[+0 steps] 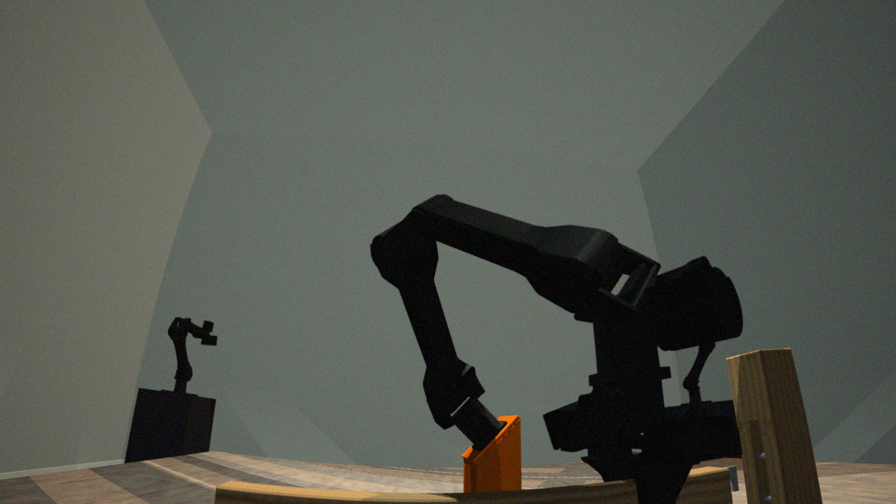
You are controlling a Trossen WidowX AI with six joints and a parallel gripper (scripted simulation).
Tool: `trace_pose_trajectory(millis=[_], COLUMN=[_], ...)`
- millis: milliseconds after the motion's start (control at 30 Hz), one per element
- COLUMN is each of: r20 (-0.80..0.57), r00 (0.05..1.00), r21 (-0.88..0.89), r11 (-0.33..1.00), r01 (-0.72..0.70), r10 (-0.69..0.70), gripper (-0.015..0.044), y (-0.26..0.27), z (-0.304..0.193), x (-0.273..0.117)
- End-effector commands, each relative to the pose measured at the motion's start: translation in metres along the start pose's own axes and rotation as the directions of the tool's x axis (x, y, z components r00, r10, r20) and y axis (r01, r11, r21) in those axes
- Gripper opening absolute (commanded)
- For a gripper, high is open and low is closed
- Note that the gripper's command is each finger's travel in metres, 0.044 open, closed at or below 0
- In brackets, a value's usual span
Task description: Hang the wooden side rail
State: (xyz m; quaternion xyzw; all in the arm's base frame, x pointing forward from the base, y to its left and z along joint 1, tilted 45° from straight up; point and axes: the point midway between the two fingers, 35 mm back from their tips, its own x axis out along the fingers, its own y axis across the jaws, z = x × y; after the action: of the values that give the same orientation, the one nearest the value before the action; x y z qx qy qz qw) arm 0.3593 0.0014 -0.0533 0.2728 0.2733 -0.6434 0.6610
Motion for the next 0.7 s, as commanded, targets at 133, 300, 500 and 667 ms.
trace_pose_trajectory(millis=[133, 300, 500, 667], r20=[0.001, 0.001, 0.001, 0.001], r00=[1.0, 1.0, 1.0, 1.0], r21=[-0.004, -0.004, -0.004, -0.004], r11=[1.0, 1.0, 1.0, 1.0], r01=[-0.006, -0.006, -0.006, -0.006], r10=[0.006, 0.006, 0.006, 0.006], gripper=[0.0, 0.0, 0.0, 0.0], y=[0.0006, 0.0006, 0.0006, 0.0006], z=[-0.0002, -0.0002, -0.0002, -0.0002], x=[-0.0045, -0.0054, -0.0064, -0.0072])
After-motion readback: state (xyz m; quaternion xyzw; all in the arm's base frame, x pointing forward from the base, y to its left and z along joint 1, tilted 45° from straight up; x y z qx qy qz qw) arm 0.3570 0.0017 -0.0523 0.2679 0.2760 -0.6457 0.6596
